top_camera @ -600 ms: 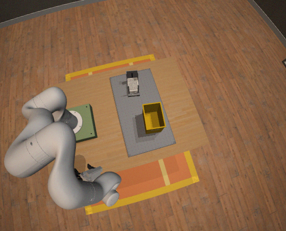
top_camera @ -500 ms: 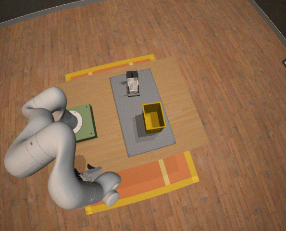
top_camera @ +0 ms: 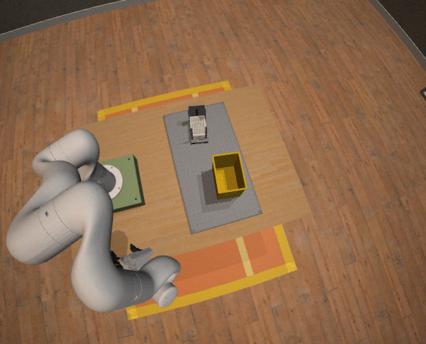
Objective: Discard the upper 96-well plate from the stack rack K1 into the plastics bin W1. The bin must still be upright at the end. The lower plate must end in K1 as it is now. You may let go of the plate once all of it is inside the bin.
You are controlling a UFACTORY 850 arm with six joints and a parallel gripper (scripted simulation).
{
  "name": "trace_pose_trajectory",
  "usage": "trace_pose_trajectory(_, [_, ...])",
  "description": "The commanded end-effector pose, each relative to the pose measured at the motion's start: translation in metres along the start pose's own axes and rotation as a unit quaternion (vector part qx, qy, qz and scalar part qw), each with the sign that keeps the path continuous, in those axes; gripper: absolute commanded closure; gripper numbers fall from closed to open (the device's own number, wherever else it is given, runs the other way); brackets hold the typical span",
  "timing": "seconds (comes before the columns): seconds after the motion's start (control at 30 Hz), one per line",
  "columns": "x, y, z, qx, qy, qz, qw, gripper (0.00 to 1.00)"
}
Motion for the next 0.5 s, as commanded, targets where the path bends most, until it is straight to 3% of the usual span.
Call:
trace_pose_trajectory(0.0, [0.005, -0.007, 0.006, -0.026, 0.012, -0.009, 1.000, 0.00])
trace_pose_trajectory(0.47, [0.043, -0.043, 0.047, -0.085, 0.039, -0.035, 0.995, 0.00])
Point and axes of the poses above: the point where the finger pads meet when closed, its own y axis out along the fingers, its own x axis across the jaws, z = x × y, the point moved 3 cm from there along -y, back along the fingers, and after that the axes turned 15 degrees about y, right-handed, at the moved point
